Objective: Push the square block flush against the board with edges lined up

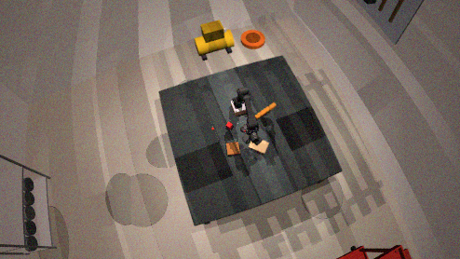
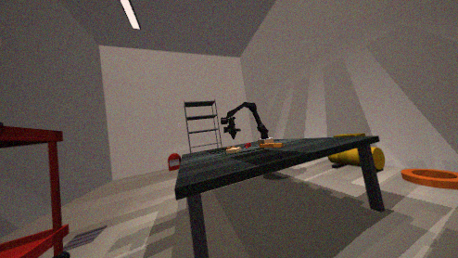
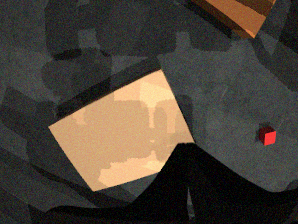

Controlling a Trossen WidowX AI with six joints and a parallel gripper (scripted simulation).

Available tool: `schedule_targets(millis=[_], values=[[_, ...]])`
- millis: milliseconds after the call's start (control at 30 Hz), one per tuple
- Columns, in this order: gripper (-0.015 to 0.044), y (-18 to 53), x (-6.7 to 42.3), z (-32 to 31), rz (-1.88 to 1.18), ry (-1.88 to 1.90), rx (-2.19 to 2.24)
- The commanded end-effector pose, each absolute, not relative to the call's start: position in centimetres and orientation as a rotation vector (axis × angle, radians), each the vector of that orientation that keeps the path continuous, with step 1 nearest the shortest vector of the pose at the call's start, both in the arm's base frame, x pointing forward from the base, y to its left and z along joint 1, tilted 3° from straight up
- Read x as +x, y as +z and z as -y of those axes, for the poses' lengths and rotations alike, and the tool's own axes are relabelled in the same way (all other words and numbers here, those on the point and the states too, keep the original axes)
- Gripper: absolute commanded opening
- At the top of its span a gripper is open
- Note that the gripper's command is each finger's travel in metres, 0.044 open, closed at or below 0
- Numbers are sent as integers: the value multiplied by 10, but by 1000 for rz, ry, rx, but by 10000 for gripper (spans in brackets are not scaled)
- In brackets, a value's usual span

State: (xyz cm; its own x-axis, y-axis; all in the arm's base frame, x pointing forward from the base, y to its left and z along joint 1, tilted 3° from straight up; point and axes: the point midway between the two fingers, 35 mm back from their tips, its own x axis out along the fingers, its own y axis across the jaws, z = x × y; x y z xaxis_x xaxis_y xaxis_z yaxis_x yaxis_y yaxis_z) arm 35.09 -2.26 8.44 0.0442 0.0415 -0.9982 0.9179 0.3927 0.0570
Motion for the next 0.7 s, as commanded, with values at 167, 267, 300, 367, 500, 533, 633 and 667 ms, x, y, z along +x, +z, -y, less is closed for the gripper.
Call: schedule_targets(millis=[167, 267, 300, 367, 500, 533, 633, 667], values=[[0, 56, 342, 128, -1259, -1088, 1160], [0, 46, 331, 164, -1218, -1166, 1235], [0, 42, 326, 176, -1204, -1192, 1260], [0, 36, 316, 199, -1174, -1242, 1309], [0, 24, 294, 236, -1122, -1325, 1391], [0, 24, 293, 238, -1120, -1329, 1395], [0, 20, 293, 238, -1120, -1329, 1395], [0, 11, 294, 238, -1120, -1329, 1395]])
